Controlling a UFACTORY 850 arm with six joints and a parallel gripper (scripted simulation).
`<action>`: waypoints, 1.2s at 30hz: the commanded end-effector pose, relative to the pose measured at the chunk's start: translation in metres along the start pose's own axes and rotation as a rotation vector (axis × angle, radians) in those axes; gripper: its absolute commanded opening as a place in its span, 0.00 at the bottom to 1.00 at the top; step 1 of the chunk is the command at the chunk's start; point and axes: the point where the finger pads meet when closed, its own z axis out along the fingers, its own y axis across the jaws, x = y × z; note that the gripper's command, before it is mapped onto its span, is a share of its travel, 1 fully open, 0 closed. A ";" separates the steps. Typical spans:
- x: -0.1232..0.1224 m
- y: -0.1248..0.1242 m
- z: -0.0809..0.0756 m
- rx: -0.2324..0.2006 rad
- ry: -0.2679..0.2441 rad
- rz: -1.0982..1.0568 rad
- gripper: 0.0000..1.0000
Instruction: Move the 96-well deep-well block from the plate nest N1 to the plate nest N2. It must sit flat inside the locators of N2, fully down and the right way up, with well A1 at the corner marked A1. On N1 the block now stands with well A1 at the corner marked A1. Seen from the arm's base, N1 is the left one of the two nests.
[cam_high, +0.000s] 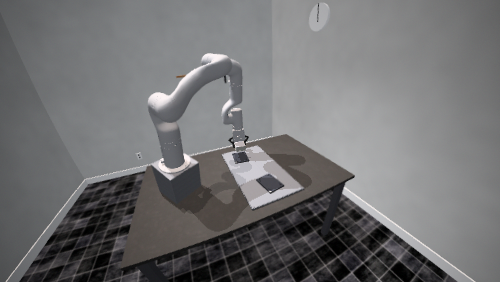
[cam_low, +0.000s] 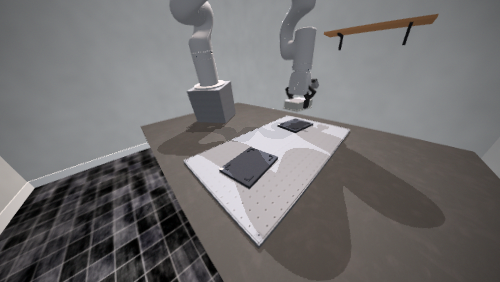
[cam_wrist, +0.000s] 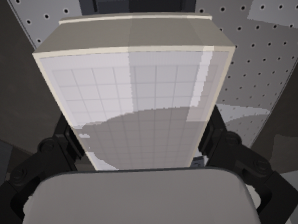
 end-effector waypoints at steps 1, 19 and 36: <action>0.001 0.001 -0.001 0.000 0.001 0.000 0.00; -0.035 0.011 -0.001 -0.001 0.001 -0.280 0.00; -0.083 0.025 -0.001 -0.001 0.000 -0.280 0.00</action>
